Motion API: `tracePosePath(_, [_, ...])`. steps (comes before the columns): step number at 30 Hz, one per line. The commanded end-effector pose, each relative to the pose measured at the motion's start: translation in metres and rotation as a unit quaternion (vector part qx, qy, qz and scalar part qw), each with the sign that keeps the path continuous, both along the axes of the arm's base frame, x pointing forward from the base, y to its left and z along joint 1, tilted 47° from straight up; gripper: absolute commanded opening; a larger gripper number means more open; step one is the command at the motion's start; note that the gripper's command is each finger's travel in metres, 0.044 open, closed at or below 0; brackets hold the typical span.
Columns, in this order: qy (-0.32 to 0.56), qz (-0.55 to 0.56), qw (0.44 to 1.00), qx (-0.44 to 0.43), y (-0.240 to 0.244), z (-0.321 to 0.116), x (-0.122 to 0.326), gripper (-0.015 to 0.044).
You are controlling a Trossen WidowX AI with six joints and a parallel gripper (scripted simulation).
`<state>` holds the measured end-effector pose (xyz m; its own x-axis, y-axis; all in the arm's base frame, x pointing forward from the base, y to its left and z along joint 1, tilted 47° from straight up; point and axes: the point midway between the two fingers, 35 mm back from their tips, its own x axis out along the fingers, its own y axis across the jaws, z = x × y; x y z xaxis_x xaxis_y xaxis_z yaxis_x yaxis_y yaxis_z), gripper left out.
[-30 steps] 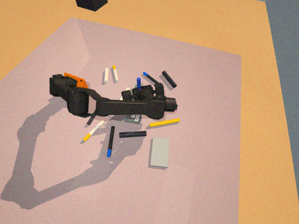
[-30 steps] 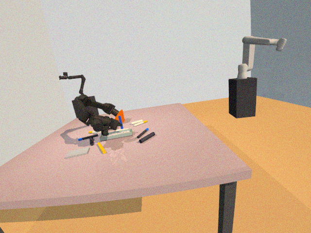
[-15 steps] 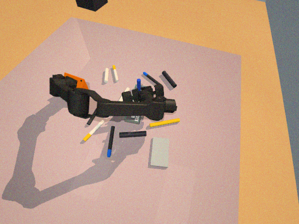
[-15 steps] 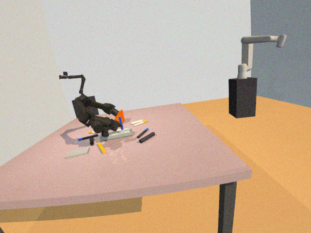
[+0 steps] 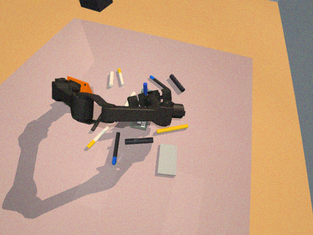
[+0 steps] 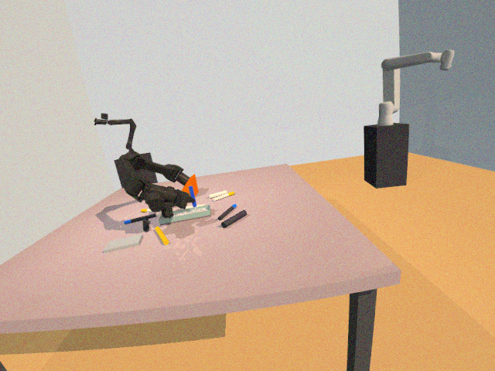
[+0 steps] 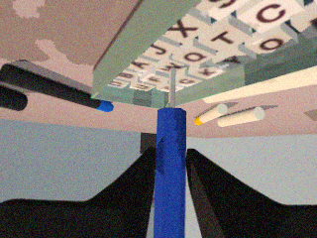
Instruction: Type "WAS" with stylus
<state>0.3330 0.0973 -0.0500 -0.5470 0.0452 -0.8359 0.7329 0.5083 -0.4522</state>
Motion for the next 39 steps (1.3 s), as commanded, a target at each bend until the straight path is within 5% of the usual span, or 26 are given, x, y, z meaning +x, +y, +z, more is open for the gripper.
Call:
tracePosePath(1, [-0.001, 0.001, 1.0, 0.0, 0.009, 0.009, 0.0, 0.0081])
tracePosePath(9, [0.0, 0.006, 1.0, 0.001, 0.025, 0.022, -0.004, 0.0084])
tracePosePath(19, [0.0, 0.006, 1.0, 0.001, 0.025, 0.022, -0.003, 0.0])
tracePosePath(39, [0.0, 0.001, 1.0, 0.001, 0.021, 0.007, 0.018, 0.0])
